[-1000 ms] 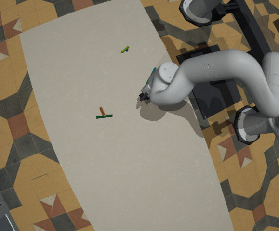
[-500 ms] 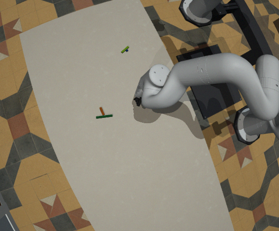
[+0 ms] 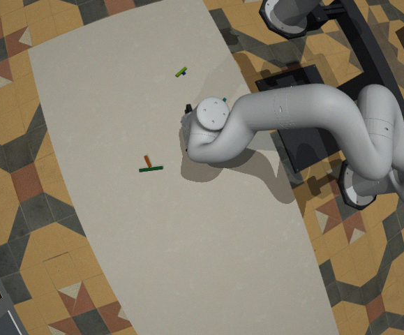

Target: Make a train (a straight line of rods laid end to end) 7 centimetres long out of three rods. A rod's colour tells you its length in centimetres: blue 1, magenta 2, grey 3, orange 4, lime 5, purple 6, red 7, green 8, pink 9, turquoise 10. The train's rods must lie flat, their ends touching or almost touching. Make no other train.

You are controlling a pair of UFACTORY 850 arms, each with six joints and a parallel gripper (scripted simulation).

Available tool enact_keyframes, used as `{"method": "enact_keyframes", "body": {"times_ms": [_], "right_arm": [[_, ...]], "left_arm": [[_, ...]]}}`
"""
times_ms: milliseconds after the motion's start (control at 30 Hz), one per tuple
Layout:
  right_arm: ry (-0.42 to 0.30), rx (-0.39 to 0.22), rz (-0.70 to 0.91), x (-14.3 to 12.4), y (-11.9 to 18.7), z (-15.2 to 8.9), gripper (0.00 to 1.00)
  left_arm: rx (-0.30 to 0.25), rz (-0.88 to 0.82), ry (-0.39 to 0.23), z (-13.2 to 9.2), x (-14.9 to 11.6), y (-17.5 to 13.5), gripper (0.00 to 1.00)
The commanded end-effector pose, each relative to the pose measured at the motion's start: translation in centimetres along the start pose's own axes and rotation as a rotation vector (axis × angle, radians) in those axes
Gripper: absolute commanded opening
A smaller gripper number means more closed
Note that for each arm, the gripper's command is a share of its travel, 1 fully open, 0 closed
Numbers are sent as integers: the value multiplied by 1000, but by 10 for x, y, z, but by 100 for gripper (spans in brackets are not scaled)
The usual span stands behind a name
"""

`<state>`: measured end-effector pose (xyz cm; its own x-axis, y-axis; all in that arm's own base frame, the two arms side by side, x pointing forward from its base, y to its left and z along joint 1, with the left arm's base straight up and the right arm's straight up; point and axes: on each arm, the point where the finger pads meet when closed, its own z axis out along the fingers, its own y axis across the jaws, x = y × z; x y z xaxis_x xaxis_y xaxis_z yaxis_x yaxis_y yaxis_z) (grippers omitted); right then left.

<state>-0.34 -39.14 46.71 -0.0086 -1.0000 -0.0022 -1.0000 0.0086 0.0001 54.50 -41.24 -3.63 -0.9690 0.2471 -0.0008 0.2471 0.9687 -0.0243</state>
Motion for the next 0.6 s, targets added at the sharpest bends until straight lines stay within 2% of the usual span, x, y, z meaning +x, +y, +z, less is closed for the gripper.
{"method": "enact_keyframes", "body": {"times_ms": [0,167,233,300,567], "right_arm": [[2,0,0,0,0,-1,100],[2,0,0,0,0,-1,100],[2,0,0,0,0,-1,100],[2,0,0,0,0,-1,100],[2,0,0,0,0,-1,100]], "left_arm": [[-23,-166,-3,1,-15,1,100],[-23,-353,-5,3,-31,4,100],[-23,-353,-5,3,-31,4,100],[-23,-486,-7,4,-42,7,100],[-22,-751,-10,7,-63,12,100]]}}
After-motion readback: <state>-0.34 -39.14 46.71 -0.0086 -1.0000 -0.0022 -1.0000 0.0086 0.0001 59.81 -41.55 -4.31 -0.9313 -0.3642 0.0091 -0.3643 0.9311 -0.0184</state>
